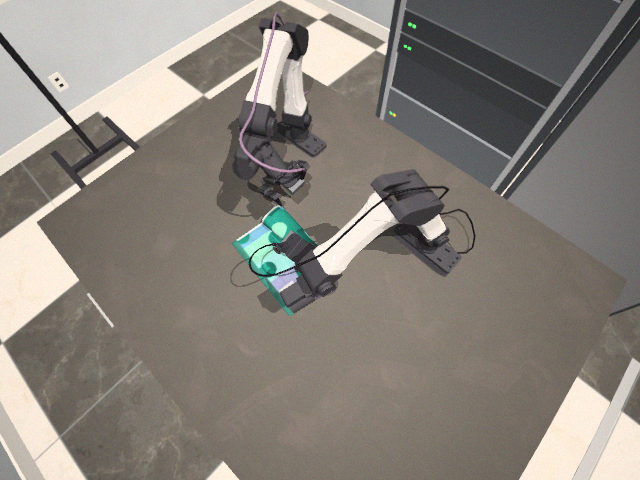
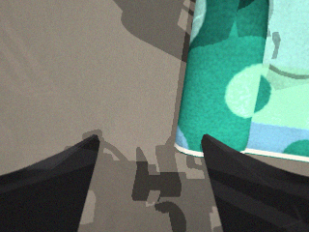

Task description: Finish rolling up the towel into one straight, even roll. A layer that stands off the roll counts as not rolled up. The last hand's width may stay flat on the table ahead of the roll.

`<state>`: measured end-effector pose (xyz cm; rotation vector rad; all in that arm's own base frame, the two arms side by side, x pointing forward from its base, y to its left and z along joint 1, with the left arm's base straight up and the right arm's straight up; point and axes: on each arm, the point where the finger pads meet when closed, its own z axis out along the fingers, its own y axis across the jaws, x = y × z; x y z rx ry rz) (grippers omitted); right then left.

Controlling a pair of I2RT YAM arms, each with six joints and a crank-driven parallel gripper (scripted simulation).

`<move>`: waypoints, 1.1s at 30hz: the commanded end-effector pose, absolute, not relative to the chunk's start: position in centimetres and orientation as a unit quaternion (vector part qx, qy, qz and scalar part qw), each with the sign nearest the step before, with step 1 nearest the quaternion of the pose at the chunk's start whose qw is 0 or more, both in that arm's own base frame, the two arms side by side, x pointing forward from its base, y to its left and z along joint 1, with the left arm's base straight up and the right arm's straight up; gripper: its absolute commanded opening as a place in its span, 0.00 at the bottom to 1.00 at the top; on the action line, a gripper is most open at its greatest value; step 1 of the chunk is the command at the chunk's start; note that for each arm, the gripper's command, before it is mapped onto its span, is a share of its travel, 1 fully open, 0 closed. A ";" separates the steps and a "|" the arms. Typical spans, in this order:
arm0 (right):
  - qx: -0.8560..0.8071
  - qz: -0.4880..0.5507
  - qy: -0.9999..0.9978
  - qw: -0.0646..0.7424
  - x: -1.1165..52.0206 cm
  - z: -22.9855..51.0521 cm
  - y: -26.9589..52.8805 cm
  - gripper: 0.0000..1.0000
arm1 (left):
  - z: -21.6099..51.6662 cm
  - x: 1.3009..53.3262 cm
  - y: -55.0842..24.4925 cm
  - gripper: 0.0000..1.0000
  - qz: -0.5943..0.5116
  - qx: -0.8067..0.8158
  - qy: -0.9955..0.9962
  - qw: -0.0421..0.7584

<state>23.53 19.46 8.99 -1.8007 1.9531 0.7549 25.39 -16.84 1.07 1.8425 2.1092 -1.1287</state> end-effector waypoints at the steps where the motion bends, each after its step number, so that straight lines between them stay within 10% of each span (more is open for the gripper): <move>1: -0.628 0.179 0.703 0.281 26.4 8.4 19.9 0.94 | 1.2 23.1 -16.3 0.21 -0.416 0.589 0.693 -0.003; 33: -0.665 0.105 0.646 0.359 27.9 6.4 20.5 0.98 | 0.2 23.1 -16.3 0.21 -0.456 0.553 0.694 -0.065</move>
